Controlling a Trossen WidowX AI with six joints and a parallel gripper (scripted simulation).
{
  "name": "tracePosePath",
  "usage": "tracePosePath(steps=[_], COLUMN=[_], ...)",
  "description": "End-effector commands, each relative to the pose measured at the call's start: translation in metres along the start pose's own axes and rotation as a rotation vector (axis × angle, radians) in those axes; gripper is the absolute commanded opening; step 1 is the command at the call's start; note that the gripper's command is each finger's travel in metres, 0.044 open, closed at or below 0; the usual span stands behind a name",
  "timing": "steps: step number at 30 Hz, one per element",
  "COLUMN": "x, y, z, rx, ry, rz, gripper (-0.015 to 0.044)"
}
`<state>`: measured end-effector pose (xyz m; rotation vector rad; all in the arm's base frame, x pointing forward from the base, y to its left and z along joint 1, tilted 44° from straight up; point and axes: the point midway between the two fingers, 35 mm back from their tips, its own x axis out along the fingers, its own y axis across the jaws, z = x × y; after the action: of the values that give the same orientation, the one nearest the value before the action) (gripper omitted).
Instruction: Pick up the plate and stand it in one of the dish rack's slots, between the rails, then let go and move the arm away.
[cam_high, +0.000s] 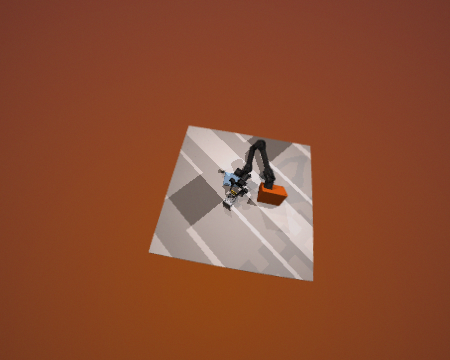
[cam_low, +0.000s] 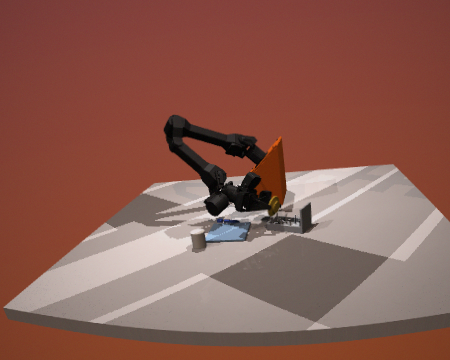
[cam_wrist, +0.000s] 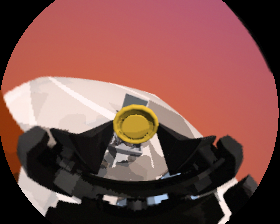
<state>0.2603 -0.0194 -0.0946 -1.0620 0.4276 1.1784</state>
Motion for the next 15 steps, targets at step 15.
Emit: tracePosePath(steps=[15], x=[0.021], y=[0.004], z=[-0.002], rx=[-0.004], ry=[-0.004], rz=[0.002], gripper=[0.0000])
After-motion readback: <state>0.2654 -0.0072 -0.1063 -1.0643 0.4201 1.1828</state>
